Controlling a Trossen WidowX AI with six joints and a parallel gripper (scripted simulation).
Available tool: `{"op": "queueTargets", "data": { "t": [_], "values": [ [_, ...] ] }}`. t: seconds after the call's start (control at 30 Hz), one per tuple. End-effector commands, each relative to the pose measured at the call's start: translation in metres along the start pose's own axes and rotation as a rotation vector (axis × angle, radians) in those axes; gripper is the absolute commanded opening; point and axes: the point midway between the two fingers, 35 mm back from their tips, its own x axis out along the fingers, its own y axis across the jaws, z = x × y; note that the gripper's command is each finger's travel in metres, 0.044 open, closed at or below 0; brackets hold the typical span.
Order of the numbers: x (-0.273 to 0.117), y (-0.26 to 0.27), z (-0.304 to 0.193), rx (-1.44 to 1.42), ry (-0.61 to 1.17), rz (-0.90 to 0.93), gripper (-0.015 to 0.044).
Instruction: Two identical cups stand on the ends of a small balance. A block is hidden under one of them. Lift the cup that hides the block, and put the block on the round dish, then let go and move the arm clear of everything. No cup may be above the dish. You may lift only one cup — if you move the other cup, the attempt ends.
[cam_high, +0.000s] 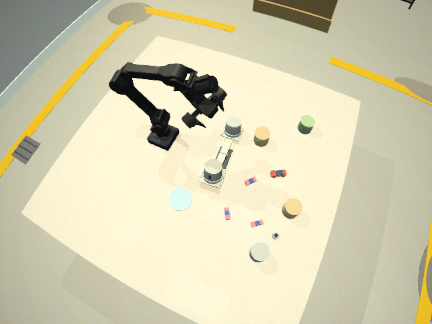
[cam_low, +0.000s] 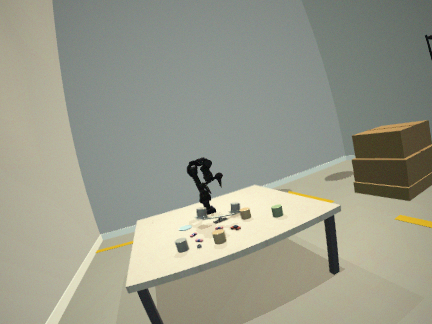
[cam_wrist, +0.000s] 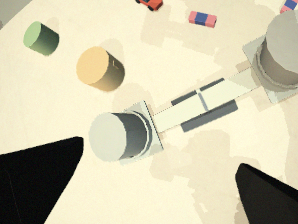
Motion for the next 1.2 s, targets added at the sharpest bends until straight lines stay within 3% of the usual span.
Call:
{"op": "queueTargets", "data": {
  "t": [0.0,0.47,0.9,1.17],
  "values": [
    [0.011,0.01,0.001,0.114,0.044,-0.037,0.044],
    [0.057,0.048,-0.009,0.531,0.155,-0.218,0.044],
    [0.109,0.079,-0.035,0.895,0.146,-0.443,0.044],
    [0.116,0.081,-0.039,0.933,0.138,-0.469,0.044]
  ]
}}
